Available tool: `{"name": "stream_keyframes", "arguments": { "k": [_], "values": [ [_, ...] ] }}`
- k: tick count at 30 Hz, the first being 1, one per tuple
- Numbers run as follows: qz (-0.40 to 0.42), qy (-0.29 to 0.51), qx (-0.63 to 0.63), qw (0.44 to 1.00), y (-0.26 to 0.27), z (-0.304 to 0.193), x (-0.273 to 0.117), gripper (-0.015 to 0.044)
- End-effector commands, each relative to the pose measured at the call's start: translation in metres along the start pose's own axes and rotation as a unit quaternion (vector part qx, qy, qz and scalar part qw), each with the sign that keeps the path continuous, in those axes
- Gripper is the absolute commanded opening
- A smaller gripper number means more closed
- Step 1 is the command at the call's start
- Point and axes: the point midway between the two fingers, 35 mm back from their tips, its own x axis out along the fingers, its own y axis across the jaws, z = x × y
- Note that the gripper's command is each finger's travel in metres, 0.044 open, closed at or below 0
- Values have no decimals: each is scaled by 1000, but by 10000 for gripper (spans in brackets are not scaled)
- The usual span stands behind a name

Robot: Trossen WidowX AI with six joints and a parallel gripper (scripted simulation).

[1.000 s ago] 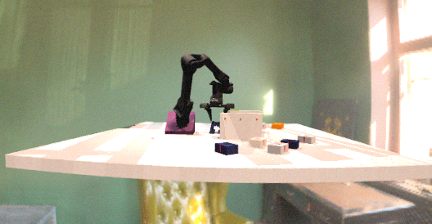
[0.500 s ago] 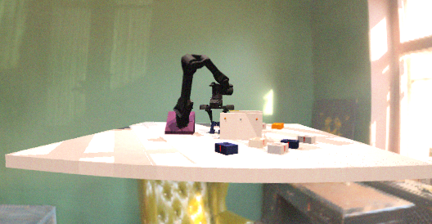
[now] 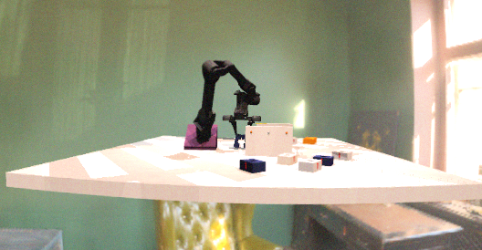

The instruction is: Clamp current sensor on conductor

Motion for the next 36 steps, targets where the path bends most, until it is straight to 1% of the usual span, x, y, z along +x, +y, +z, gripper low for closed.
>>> {"name": "stream_keyframes", "arguments": {
  "k": [1, 16, 21, 25, 31, 36],
  "values": [
    [4, 6, 4, 1000, 4, -4, -18, 0],
    [3, 4, 0, 1000, 4, -3, -89, 0],
    [6, 3, 0, 1000, 3, -1, -96, 0],
    [36, 0, 5, 999, 3, 0, -100, 0],
    [123, 0, 18, 992, 7, 0, -114, 0],
    [131, 1, 20, 991, 16, 0, -114, 0]
  ]
}}
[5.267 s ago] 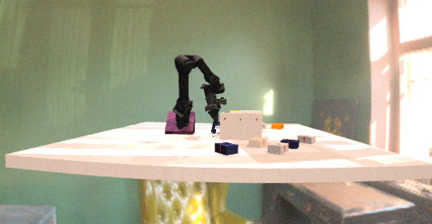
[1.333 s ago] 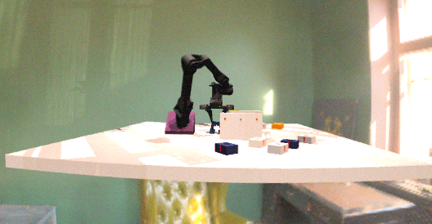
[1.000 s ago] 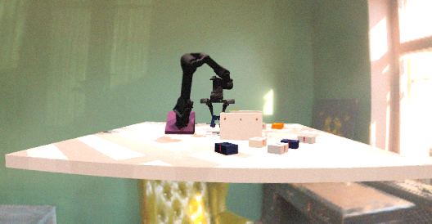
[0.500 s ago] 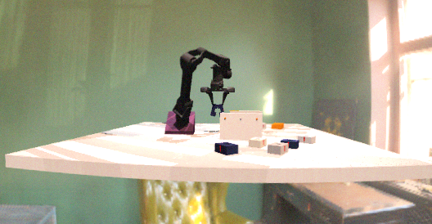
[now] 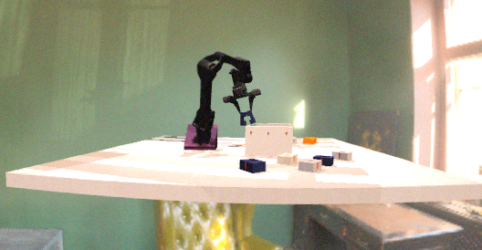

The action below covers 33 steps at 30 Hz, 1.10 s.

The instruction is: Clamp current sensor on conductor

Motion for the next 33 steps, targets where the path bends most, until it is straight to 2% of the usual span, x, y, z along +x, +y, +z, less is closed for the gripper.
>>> {"name": "stream_keyframes", "arguments": {
  "k": [1, 7, 33],
  "values": [
    [11, 2, 5, 1000, 9, 0, 2, 0],
    [14, 1, 6, 1000, 33, 0, 15, 0],
    [14, 2, 7, 1000, 36, 0, 53, 0]
  ]
}}
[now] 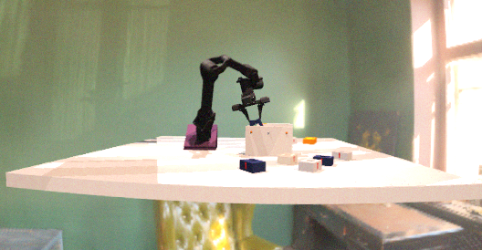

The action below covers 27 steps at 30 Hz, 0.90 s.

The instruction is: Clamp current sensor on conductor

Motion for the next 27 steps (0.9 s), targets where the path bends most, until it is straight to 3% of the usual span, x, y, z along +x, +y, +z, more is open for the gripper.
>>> {"name": "stream_keyframes", "arguments": {
  "k": [1, 27],
  "values": [
    [2, -1, -3, 1000, 0, 1, 6, 0],
    [1, -1, 0, 1000, 0, 1, 16, 0]
  ]
}}
